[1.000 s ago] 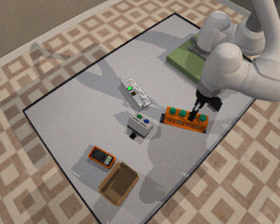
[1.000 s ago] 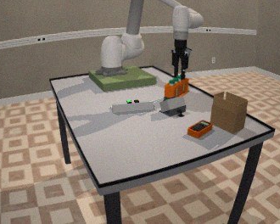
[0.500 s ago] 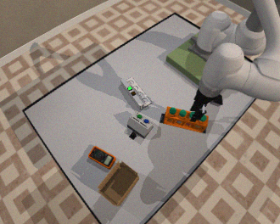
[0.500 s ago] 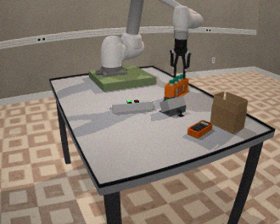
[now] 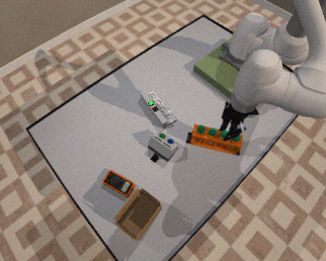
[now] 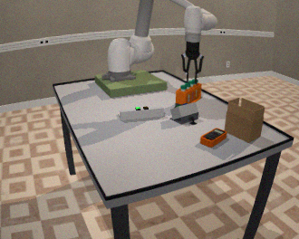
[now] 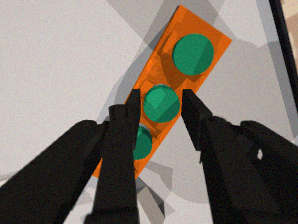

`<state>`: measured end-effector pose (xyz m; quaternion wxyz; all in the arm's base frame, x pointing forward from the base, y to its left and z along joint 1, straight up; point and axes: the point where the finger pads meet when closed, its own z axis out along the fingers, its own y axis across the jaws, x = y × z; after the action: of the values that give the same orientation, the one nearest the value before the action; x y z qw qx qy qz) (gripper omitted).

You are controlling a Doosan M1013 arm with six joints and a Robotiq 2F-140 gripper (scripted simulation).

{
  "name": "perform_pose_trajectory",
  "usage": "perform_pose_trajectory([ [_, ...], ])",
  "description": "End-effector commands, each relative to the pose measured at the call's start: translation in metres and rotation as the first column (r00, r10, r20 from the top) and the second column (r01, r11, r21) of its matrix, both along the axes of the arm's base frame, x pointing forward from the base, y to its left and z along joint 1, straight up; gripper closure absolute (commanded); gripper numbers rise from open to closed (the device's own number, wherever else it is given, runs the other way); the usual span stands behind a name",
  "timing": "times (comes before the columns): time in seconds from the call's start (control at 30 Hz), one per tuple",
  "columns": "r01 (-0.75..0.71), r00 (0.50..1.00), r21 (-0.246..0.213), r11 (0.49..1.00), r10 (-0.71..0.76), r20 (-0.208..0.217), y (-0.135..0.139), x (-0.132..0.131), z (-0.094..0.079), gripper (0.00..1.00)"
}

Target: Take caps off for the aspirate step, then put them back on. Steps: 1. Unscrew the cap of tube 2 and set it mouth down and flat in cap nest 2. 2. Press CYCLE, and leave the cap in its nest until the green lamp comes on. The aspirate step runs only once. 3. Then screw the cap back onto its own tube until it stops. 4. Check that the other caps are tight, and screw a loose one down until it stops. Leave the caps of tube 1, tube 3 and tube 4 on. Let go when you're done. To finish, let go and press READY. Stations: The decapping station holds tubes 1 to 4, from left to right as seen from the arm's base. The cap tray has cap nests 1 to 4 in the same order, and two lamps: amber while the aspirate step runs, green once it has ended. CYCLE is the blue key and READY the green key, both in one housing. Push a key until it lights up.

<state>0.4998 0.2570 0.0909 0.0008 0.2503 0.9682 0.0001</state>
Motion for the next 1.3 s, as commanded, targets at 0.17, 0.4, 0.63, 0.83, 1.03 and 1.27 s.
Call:
perform_pose_trajectory([
  [0.17,-0.001,1.0,0.002,1.0,0.001,0.0,0.0003,0.0005,0.0007,0.7],
  [0.4,-0.001,1.0,0.002,1.0,0.001,0.0,0.0003,0.0005,0.0008,0.7],
  [0.63,0.342,0.94,0.002,0.94,-0.342,0.0,0.0003,0.0005,0.0007,0.7],
  [0.83,0.521,0.853,0.002,0.853,-0.521,-0.001,0.0002,0.0005,0.0005,0.7],
  [1.03,0.75,0.661,0.003,0.661,-0.75,-0.002,0.0003,0.0005,0.0004,0.7],
  [1.27,0.865,0.501,0.003,0.501,-0.865,-0.002,0.0002,0.0005,0.0003,0.7],
])
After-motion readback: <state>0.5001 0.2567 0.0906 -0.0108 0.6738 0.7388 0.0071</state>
